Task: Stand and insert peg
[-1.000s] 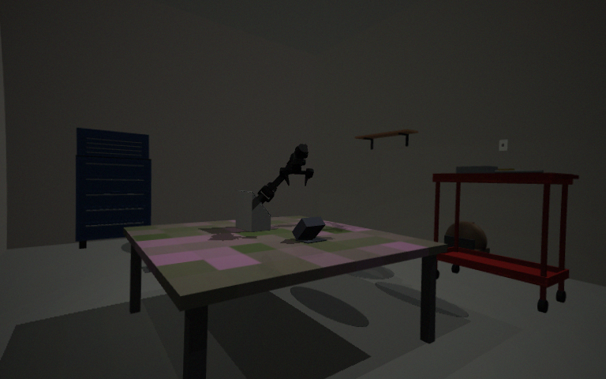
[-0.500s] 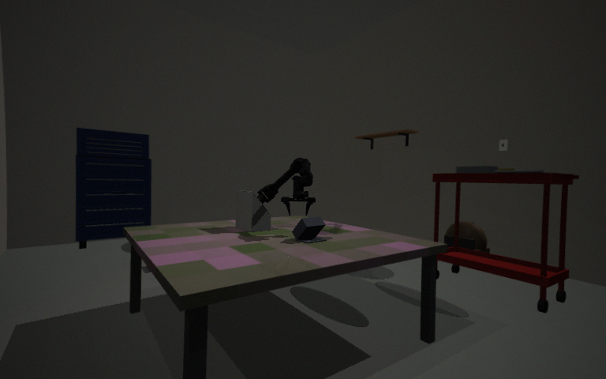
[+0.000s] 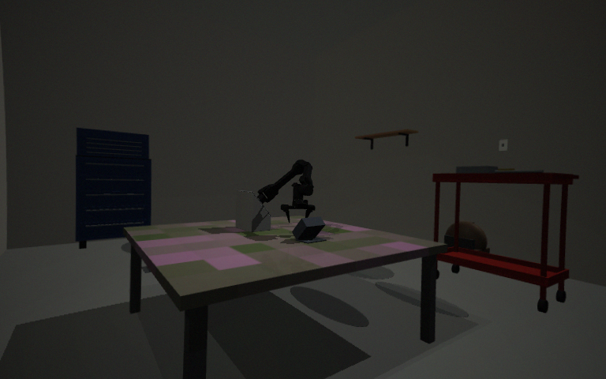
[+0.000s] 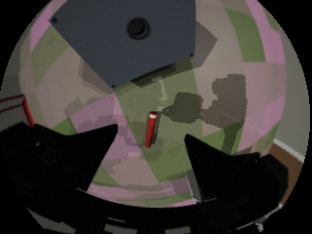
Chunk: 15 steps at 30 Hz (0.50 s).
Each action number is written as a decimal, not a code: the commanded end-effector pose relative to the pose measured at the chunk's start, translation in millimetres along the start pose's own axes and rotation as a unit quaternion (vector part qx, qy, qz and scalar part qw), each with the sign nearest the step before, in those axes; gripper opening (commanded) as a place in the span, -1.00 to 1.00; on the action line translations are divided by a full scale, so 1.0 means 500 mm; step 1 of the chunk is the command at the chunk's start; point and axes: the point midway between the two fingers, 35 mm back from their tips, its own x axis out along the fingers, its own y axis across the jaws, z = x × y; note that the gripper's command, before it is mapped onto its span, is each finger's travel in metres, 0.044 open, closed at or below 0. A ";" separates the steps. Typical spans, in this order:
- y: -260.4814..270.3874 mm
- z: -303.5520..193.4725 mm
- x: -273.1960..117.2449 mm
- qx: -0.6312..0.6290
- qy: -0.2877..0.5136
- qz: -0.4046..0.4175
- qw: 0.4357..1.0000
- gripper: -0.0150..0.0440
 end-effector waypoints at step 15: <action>-0.002 -0.001 0.058 0.004 0.002 0.001 1.000 1.00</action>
